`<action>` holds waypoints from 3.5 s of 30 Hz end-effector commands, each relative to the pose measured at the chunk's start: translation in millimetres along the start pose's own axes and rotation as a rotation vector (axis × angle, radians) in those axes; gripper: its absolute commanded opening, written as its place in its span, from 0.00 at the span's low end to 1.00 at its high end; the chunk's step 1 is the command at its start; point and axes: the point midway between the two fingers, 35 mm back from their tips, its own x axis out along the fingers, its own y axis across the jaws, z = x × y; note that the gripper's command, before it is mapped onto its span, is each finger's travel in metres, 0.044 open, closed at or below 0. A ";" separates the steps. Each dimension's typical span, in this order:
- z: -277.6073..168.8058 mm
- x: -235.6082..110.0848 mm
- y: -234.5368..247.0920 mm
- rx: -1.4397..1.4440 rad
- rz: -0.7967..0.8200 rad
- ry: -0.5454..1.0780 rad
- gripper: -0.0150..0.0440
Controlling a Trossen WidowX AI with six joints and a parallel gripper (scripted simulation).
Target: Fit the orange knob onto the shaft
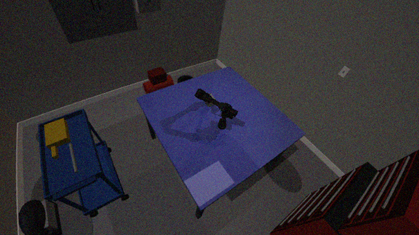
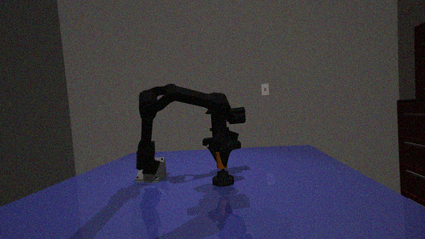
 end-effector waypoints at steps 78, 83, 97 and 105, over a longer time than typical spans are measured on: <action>0.7 0.7 0.0 -0.424 -0.002 -0.001 0.25; 0.9 0.2 0.6 -0.424 -0.002 -0.001 0.25; 2.5 -3.9 1.2 -0.592 -0.002 -0.001 0.25; 1.8 -1.3 1.3 -0.633 -0.002 -0.001 0.25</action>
